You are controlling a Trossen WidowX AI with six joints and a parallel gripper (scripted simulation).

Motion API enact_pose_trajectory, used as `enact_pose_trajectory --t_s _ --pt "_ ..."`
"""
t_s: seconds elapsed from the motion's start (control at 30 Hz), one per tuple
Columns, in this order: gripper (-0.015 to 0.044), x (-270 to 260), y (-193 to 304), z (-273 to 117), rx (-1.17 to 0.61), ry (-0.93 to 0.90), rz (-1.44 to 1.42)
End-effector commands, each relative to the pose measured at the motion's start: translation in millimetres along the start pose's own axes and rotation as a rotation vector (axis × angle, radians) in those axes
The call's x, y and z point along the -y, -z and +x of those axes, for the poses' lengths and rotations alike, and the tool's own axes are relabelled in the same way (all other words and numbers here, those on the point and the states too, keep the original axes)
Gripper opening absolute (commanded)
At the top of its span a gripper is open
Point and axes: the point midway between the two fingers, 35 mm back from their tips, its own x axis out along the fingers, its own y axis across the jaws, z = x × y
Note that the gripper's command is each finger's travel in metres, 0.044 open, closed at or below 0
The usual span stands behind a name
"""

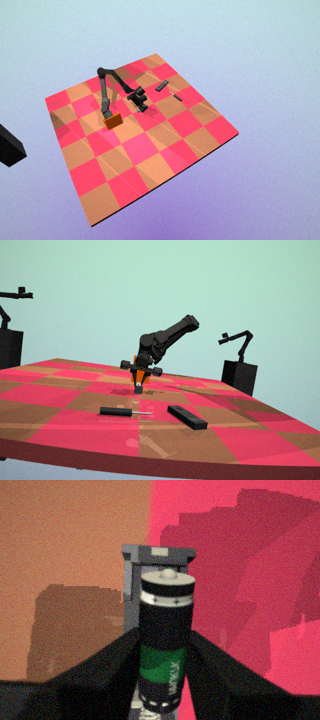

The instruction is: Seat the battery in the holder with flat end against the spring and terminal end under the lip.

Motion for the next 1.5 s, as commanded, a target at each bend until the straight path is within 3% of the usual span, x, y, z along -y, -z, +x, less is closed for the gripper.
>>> enact_pose_trajectory --t_s 0.0,1.47 --pt "0.0074 4.3 4.3 3.6 -0.041 0.015 0.006" --pt "0.0074 -0.9 2.2 8.0 -0.294 0.023 -0.01"
